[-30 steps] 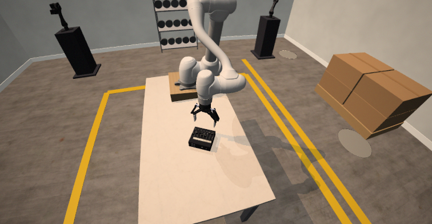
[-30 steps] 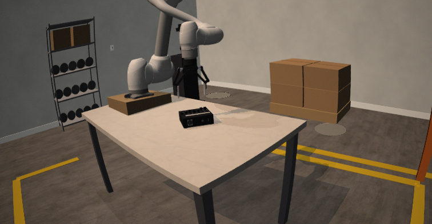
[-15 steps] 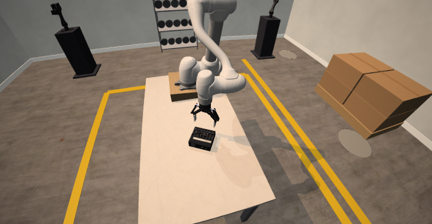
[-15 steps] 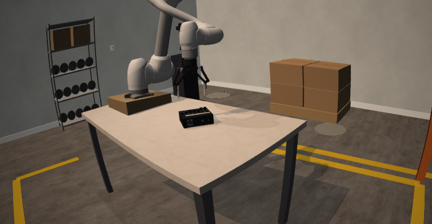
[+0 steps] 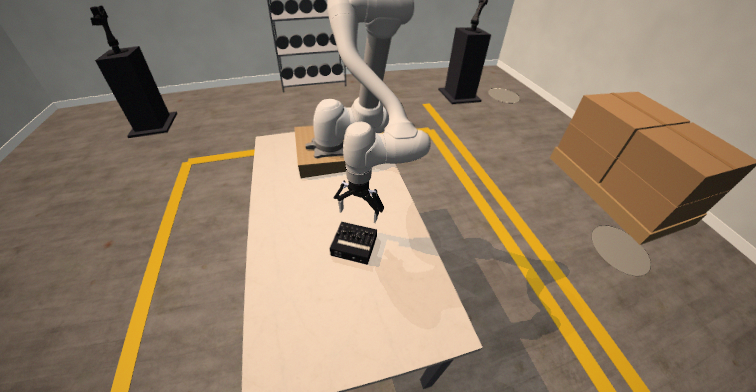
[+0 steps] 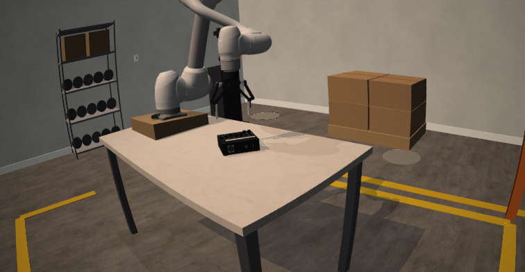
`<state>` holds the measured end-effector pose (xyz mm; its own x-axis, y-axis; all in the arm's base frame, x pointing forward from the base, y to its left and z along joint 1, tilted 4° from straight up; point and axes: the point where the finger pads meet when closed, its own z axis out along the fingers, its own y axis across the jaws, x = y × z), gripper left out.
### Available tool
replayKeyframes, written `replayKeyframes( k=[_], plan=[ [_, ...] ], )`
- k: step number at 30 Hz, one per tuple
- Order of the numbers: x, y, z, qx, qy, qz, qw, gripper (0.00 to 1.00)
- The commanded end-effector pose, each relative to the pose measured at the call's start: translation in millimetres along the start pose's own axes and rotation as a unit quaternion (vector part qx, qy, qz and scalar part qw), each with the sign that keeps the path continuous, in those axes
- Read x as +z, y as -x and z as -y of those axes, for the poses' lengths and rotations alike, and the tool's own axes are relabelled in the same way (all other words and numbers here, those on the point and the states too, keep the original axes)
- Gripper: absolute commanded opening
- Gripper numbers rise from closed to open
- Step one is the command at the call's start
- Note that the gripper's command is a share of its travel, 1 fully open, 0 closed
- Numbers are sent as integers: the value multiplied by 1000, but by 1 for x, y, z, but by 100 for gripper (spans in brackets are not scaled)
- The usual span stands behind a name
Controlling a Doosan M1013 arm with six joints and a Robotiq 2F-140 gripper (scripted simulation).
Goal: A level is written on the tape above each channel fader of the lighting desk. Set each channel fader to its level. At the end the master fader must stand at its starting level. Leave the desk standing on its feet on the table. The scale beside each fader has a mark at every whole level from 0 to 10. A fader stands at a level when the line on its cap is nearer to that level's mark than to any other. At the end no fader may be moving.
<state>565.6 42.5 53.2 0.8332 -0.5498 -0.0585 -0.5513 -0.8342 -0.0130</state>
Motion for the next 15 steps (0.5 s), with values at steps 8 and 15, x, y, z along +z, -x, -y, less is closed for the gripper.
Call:
replayKeyframes(
  k=[8,15],
  plan=[
    [-1,-1,0,26,0,0,1000,100],
    [-8,-10,1,200,-2,0,980,100]
  ],
)
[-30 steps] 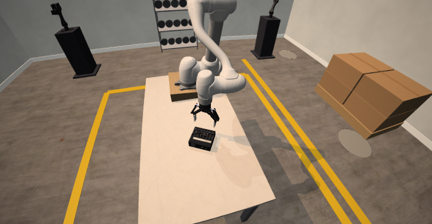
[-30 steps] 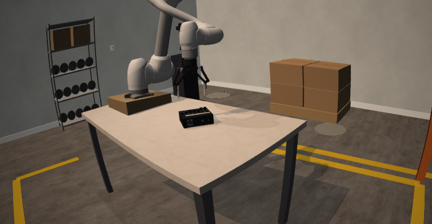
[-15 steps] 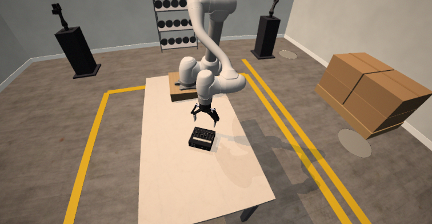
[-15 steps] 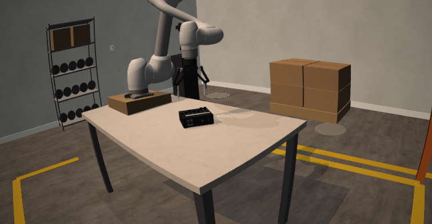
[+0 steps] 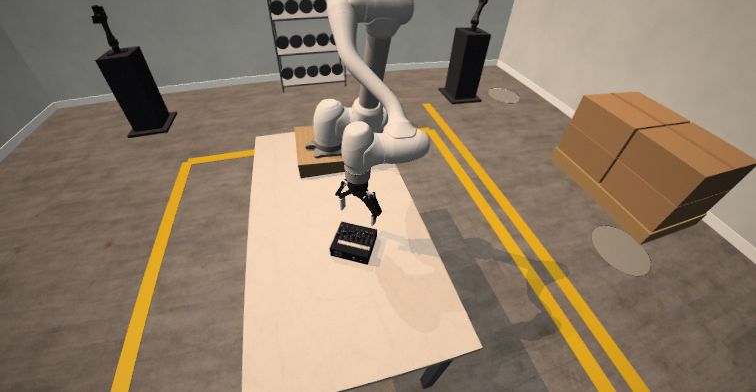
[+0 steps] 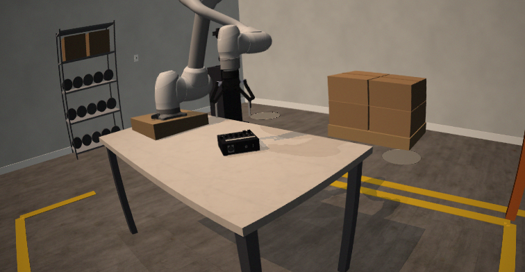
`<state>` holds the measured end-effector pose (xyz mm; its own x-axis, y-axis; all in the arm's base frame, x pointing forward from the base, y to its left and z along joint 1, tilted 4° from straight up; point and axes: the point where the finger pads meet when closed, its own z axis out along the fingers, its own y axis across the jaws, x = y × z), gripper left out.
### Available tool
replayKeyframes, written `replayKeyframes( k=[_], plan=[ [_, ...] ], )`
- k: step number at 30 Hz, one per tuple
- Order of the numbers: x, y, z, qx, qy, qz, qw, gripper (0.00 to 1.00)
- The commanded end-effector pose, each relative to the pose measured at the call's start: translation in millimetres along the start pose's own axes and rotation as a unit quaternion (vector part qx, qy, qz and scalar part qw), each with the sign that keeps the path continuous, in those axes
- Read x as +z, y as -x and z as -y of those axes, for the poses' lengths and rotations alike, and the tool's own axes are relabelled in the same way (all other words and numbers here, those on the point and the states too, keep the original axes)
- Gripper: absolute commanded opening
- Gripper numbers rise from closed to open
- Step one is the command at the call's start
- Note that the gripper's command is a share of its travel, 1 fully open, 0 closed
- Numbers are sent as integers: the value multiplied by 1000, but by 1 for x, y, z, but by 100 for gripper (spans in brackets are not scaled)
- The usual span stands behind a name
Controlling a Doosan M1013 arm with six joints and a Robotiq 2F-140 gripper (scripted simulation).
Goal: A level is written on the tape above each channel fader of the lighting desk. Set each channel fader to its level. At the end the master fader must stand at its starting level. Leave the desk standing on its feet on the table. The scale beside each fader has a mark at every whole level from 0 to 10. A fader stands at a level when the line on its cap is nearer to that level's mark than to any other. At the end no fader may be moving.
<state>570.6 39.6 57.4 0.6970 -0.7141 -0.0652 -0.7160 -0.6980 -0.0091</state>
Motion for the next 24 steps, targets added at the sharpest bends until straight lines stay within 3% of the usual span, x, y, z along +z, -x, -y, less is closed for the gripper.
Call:
replayKeyframes(
  k=[1,4,6,7,12,16,21,23,24],
  plan=[
    [-5,-6,2,133,2,-3,991,100],
    [-11,-12,4,217,-1,-1,976,100],
    [-11,-12,4,217,-1,-1,976,100],
    [-13,-15,4,298,-2,-1,955,100],
    [-25,-27,8,416,-9,6,909,100],
    [-34,-37,10,517,-13,11,856,100],
    [-43,-47,12,633,-17,18,774,100],
    [-43,-47,12,633,-17,18,774,100],
    [-45,-48,12,695,-17,21,719,100]
  ],
)
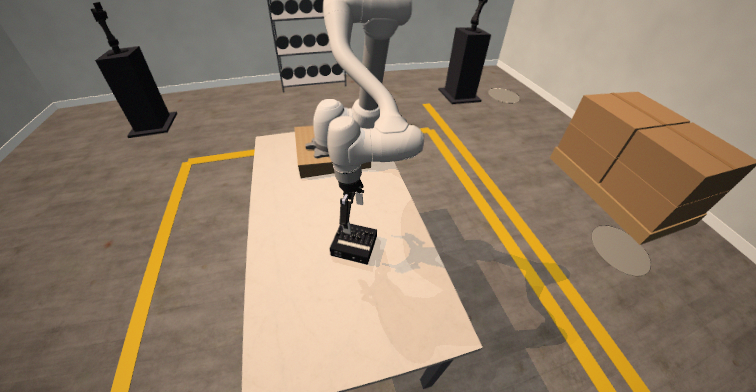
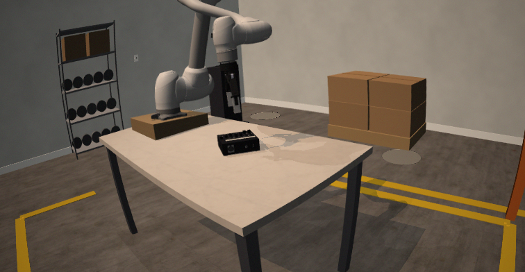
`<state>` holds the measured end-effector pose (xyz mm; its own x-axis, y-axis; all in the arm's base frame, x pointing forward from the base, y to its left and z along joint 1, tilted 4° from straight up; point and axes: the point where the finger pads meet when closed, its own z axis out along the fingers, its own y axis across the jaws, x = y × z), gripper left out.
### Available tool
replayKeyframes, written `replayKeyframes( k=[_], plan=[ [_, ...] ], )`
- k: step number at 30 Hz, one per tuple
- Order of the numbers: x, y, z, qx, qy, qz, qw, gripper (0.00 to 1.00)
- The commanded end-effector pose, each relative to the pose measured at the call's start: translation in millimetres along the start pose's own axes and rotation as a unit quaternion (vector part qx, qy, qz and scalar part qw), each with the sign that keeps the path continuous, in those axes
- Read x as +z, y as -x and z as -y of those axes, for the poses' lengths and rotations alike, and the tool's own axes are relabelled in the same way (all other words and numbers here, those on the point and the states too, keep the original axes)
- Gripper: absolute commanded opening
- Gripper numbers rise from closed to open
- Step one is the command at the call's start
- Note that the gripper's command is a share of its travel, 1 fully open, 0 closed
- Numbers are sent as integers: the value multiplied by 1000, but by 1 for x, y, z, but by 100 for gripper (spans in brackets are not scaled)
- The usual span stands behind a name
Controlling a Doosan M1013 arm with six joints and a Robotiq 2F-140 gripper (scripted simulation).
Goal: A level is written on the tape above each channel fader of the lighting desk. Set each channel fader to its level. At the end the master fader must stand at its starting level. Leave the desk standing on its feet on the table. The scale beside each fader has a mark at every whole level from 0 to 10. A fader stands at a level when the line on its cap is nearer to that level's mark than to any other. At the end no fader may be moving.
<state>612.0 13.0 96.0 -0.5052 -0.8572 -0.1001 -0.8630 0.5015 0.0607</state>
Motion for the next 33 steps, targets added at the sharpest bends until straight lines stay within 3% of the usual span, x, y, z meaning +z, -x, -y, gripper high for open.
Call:
replayKeyframes(
  k=[1,6,14,16,17,25,31,33],
  plan=[
    [-4,0,5,139,-6,-9,990,100],
    [-8,0,9,269,-7,-6,963,100],
    [-9,0,9,471,-16,-18,882,100],
    [-9,0,9,471,-16,-18,882,100],
    [-9,0,9,497,-19,-23,867,100],
    [-9,0,9,494,-19,-23,869,100],
    [-5,0,3,428,-17,-25,903,100],
    [-5,0,3,428,-17,-25,903,100]
  ],
)
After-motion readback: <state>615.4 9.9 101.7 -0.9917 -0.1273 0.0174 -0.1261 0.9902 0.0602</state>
